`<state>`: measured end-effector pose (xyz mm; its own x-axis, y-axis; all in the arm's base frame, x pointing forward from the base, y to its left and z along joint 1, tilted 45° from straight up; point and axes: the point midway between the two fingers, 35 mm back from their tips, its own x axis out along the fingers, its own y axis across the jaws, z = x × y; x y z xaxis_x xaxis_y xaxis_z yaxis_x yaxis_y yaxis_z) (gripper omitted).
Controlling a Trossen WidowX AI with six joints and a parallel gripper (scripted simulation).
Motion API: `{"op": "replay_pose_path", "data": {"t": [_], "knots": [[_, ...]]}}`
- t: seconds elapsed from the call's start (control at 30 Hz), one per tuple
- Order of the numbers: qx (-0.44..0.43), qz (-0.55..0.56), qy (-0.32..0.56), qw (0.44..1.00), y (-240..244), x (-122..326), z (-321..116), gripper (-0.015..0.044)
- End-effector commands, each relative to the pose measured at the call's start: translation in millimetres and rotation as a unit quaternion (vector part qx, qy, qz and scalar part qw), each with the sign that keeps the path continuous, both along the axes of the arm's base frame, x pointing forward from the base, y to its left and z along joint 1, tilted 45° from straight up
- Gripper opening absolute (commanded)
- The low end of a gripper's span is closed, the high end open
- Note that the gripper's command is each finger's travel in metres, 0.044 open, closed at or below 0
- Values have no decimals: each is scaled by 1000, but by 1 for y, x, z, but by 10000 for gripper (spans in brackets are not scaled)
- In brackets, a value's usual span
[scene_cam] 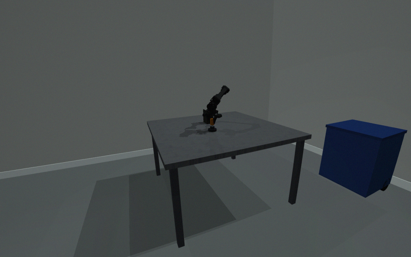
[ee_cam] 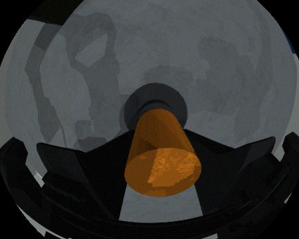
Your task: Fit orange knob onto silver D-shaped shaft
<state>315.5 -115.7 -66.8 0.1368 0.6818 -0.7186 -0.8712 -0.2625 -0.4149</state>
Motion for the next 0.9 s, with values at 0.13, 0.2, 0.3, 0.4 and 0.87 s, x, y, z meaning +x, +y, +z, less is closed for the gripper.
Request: {"op": "replay_pose_path", "data": {"t": [0.13, 0.2, 0.3, 0.4, 0.87], "knots": [[-14, 67, -68, 995, -2, 1, 1, 0], [-14, 70, -71, 995, -2, 0, 0, 0], [-14, 70, -71, 995, -1, 0, 0, 0], [-14, 70, -71, 995, 1, 1, -2, 0], [-14, 70, -71, 995, -1, 1, 1, 0]]}}
